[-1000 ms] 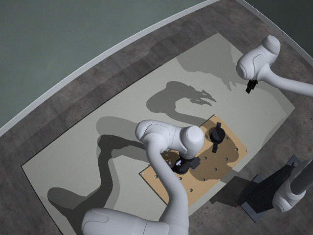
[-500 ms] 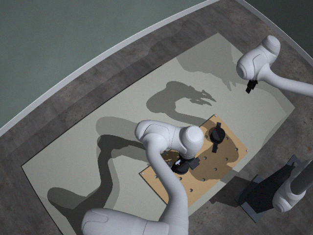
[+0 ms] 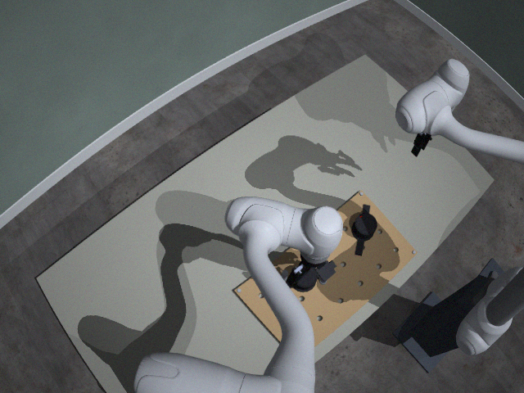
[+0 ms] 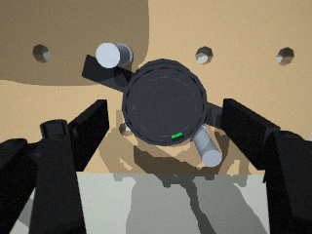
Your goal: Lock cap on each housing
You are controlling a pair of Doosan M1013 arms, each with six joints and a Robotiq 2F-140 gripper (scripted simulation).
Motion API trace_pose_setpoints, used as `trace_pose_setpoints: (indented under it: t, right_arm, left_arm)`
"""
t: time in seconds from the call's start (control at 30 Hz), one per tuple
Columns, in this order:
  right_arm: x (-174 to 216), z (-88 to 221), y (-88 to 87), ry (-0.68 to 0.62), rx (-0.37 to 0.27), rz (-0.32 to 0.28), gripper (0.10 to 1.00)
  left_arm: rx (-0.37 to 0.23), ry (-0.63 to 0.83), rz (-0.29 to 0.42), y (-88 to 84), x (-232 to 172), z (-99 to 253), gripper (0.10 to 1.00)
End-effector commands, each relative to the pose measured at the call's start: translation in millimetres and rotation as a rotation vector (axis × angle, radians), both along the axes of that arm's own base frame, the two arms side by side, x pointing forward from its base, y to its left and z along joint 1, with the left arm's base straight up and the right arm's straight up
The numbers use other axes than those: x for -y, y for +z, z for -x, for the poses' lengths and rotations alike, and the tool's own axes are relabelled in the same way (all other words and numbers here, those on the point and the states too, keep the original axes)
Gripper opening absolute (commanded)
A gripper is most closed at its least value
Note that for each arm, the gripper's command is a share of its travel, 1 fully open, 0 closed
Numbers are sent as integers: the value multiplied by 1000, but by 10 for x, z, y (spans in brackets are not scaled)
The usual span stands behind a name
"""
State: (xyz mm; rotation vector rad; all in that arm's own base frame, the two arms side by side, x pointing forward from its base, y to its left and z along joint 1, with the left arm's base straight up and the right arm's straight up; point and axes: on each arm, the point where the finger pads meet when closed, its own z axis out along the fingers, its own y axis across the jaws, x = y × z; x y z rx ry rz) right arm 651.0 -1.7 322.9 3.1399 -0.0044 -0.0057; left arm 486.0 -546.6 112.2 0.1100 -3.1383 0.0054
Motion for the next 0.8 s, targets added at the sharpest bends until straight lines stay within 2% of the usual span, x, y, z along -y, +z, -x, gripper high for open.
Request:
trace_pose_setpoints:
  t: [0.0, 0.1, 0.47, 0.77]
  right_arm:
    - [-1, -2, 8, 0, 1, 0, 328]
    - [-1, -2, 8, 0, 1, 0, 328]
    - [-1, -2, 8, 0, 1, 0, 328]
    - [-1, -2, 8, 0, 1, 0, 328]
  left_arm:
    - [1, 0, 0, 159, 2, -3, 731]
    - [-1, 0, -2, 182, -3, 1, 731]
    - [0, 0, -1, 653, -1, 0, 731]
    - [-2, 0, -3, 603, -3, 2, 731]
